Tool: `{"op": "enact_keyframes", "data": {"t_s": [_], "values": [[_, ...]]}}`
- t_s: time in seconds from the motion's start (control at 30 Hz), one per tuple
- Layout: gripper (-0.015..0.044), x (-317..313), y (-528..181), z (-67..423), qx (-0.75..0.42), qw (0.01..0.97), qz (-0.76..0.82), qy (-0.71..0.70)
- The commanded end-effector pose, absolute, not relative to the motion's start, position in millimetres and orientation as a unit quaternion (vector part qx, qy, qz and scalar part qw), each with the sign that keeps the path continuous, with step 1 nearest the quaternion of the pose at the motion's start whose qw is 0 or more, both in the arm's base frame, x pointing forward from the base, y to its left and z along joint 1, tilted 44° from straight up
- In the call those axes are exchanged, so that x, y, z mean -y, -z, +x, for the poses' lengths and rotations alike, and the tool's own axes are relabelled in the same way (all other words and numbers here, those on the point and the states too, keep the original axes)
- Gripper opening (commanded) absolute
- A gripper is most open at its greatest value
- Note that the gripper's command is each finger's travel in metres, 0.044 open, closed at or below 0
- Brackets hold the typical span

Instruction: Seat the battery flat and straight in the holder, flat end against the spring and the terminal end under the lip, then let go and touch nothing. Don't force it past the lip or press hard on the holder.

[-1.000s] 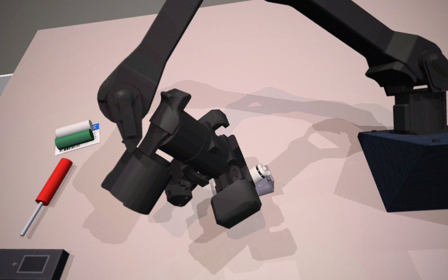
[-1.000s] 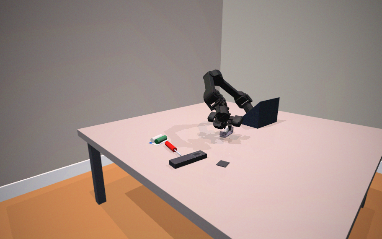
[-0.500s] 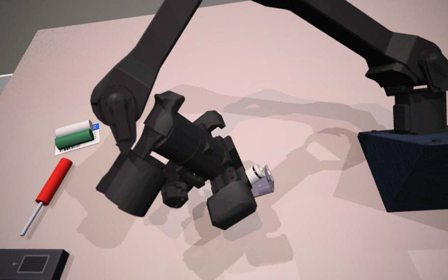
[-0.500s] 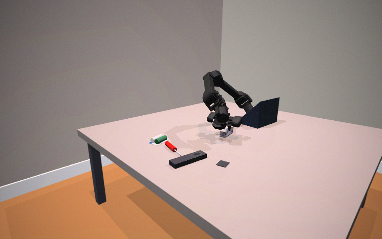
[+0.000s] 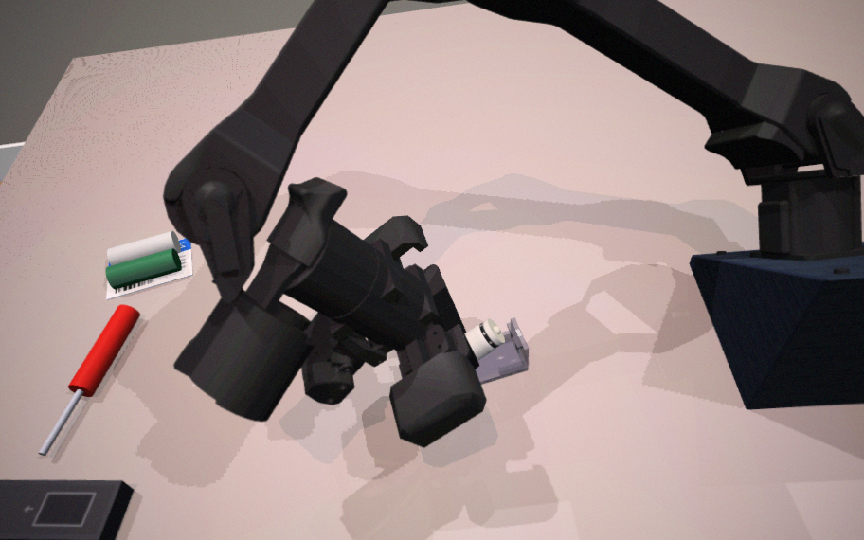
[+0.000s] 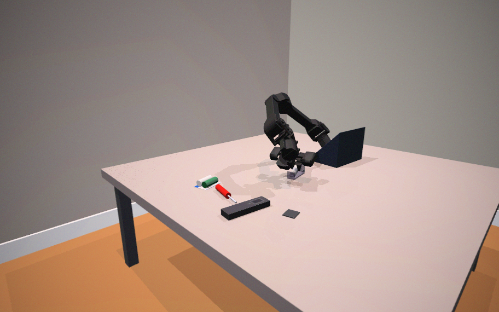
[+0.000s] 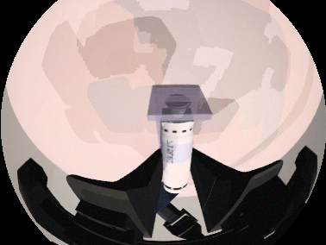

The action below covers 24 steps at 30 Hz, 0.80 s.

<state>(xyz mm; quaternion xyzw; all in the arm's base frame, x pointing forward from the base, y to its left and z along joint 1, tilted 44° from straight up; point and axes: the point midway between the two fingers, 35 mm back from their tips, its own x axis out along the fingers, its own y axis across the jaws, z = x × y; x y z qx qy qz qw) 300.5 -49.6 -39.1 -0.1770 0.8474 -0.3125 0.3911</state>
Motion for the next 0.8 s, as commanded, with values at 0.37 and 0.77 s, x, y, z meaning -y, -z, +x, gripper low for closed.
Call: {"op": "enact_keyframes", "data": {"t_s": [0.37, 0.77], "values": [[0.0083, 50.5, 40.8, 309.1, -0.843, 0.401, -0.179, 0.311], [0.0083, 50.9, 42.8, 308.1, -0.833, 0.424, -0.185, 0.303]]}}
